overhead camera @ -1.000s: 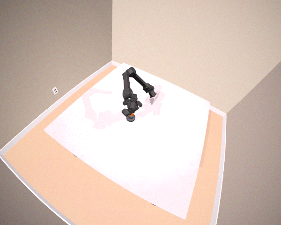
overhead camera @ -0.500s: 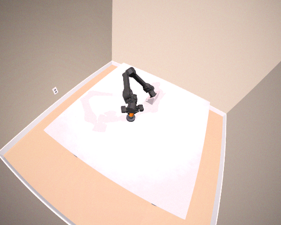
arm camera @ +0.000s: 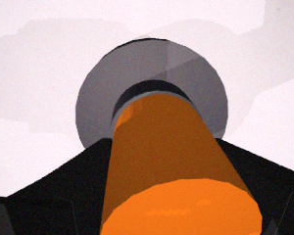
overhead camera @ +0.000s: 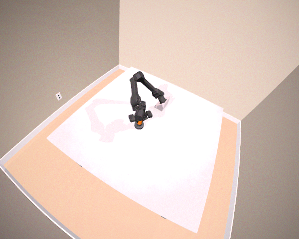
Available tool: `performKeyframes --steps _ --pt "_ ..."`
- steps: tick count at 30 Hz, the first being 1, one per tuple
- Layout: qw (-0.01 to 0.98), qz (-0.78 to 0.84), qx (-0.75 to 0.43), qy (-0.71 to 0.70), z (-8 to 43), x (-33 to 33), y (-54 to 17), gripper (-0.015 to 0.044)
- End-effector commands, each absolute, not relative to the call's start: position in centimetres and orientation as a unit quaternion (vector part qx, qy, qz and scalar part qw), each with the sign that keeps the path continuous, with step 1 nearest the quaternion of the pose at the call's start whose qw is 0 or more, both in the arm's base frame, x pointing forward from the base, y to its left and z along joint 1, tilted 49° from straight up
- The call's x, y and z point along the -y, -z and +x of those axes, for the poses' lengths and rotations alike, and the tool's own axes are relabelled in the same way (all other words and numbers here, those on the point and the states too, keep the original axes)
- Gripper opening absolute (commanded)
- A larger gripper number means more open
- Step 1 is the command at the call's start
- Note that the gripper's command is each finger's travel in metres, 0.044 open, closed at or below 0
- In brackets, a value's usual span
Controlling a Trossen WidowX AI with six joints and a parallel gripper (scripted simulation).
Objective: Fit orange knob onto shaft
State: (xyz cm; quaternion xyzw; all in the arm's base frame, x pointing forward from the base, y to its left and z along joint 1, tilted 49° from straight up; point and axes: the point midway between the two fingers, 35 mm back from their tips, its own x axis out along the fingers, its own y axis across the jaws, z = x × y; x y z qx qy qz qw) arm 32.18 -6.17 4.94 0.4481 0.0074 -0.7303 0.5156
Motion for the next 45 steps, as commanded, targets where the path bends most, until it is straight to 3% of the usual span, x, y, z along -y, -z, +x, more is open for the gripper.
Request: performKeyframes --steps 1,5,22,32,39,45 --pt "0.516 0.448 -0.007 0.730 32.2 6.1 -5.0 0.0000" --pt "0.516 0.448 -0.007 0.730 32.2 6.1 -5.0 0.0000" --pt "0.516 0.448 -0.007 0.730 32.2 6.1 -5.0 0.0440" --pt "0.516 0.448 -0.007 0.730 32.3 5.9 -5.1 0.0440" --pt "0.515 0.449 -0.010 0.730 32.9 -0.4 -10.7 0.0440" --pt "0.515 0.449 -0.009 0.730 33.1 -0.9 -11.4 0.0440"
